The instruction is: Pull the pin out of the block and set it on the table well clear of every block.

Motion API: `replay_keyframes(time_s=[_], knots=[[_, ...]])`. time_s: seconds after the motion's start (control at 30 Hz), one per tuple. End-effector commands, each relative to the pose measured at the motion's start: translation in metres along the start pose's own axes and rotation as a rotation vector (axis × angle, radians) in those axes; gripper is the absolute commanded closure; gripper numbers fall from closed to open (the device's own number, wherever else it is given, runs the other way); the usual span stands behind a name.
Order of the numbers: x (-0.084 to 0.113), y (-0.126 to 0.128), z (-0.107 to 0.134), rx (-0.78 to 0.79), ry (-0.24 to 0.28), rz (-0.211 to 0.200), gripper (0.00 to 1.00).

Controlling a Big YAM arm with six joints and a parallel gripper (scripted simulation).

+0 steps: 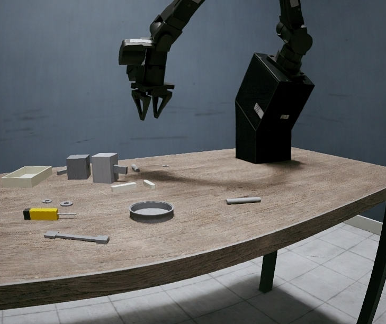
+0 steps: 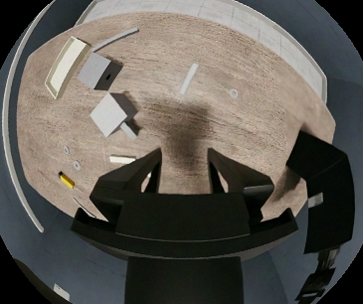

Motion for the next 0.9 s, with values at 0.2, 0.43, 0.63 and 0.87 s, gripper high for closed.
replay_keyframes(time_s=[0.2,0.43,0.63,0.87], knots=[[0.003,0.002,-0.002,-0.001,-0.005,-0.006,0.53],[0.003,0.002,-0.002,-0.001,-0.005,-0.006,0.53],[0.002,0.003,-0.002,0.007,-0.002,-0.008,0.53],[0.0,0.012,-0.004,0.07,0.02,-0.019,0.53]])
Point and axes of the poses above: the point where the finger pads meet when closed, its own x axis back along the fingers, its own y axis across the jaws, z = x × y, the point moved 3 cm from there along x, back along the fingers, and after that the axes turned 13 degrees about x, right-handed, at the moved point
